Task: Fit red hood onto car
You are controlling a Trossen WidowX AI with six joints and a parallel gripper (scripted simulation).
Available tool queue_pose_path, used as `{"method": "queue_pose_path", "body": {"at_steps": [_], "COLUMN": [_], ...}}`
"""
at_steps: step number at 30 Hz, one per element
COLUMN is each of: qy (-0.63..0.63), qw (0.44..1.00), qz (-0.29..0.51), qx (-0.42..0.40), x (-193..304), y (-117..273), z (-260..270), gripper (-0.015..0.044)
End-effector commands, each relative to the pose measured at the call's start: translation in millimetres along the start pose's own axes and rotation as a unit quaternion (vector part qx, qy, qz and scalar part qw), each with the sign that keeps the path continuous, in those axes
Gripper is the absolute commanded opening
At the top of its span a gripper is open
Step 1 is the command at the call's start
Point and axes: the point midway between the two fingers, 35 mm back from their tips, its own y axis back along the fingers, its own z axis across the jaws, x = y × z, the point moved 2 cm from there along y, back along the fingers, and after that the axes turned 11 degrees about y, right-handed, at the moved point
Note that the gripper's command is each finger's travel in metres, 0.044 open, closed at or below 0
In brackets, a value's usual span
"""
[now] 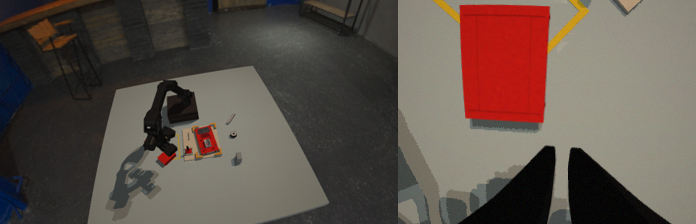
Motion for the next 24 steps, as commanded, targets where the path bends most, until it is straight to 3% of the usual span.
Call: {"method": "queue_pose_path", "body": {"at_steps": [1, 7, 14, 24], "qy": [-0.063, -0.243, -0.442, -0.689], "qw": [0.998, 0.97, 0.897, 0.724], "qz": [0.001, 0.0, 0.0, 0.001], "qx": [0.0, -0.001, -0.001, -0.003], "x": [-0.2, -1.4, -3.2, -6.5], "y": [-1.8, -7.6, -14.2, -23.7], "z": [2.2, 7.7, 13.3, 21.4], "gripper": [0.0105, 0.0262, 0.044, 0.044]}}
